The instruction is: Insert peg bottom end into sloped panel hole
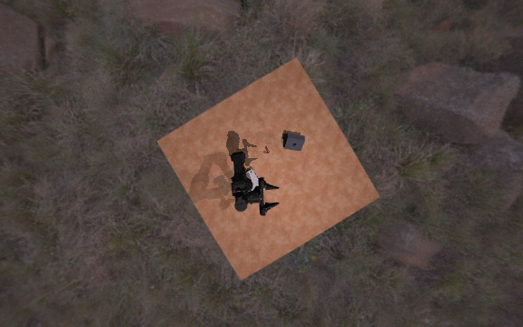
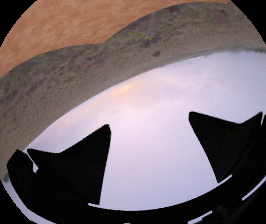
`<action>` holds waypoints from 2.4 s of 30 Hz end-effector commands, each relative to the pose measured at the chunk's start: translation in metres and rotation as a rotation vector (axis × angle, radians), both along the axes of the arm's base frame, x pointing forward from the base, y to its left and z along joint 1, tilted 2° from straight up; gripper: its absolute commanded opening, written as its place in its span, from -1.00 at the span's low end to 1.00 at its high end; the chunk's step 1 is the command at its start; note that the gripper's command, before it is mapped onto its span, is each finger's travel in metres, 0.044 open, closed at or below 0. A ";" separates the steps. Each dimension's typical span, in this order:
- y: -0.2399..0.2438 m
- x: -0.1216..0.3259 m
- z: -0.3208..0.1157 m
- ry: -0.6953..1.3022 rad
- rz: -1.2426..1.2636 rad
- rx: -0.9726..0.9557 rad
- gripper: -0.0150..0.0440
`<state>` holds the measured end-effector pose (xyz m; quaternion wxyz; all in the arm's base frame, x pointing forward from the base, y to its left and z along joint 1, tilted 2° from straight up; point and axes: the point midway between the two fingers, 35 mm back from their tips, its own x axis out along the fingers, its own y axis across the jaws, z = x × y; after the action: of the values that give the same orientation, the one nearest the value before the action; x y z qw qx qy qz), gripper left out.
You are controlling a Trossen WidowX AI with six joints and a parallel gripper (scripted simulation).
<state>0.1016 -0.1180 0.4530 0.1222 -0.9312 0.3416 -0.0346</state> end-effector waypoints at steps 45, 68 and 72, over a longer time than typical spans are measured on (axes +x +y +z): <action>-0.046 0.026 -0.045 -0.268 0.141 0.685 1.00; -0.058 0.067 -0.086 -0.293 0.140 1.112 1.00; -0.058 0.075 -0.093 -0.287 0.131 1.182 1.00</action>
<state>0.1701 -0.1746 0.3691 0.6412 -0.7337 0.2229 0.0310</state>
